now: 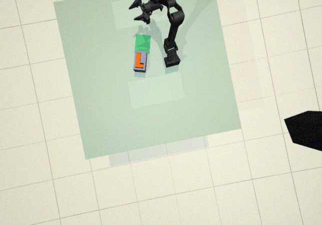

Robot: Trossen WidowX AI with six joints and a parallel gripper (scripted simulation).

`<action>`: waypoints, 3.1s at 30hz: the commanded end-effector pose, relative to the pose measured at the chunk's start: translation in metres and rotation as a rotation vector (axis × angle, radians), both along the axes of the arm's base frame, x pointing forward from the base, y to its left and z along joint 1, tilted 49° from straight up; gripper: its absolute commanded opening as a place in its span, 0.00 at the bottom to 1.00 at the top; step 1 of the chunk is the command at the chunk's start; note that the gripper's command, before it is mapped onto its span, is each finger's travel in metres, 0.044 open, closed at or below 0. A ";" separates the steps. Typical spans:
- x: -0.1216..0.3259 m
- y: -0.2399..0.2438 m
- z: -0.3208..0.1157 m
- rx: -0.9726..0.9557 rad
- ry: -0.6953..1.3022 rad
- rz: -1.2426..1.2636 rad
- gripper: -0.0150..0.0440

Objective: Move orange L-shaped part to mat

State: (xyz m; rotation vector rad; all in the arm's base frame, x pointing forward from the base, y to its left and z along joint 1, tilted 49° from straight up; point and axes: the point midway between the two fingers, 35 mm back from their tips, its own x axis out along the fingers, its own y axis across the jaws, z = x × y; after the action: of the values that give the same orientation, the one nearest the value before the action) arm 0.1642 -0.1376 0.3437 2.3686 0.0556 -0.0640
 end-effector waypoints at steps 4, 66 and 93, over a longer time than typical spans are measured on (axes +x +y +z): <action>0.010 -0.005 -0.011 0.022 0.054 0.013 0.75; 0.115 0.124 -0.328 -1.872 1.799 1.149 0.56; 0.111 0.097 -0.352 -1.873 1.800 1.148 0.56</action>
State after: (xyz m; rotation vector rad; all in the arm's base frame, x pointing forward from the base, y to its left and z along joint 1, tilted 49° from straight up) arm 0.2783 -0.0354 -0.0055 -0.2807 1.3383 -1.0104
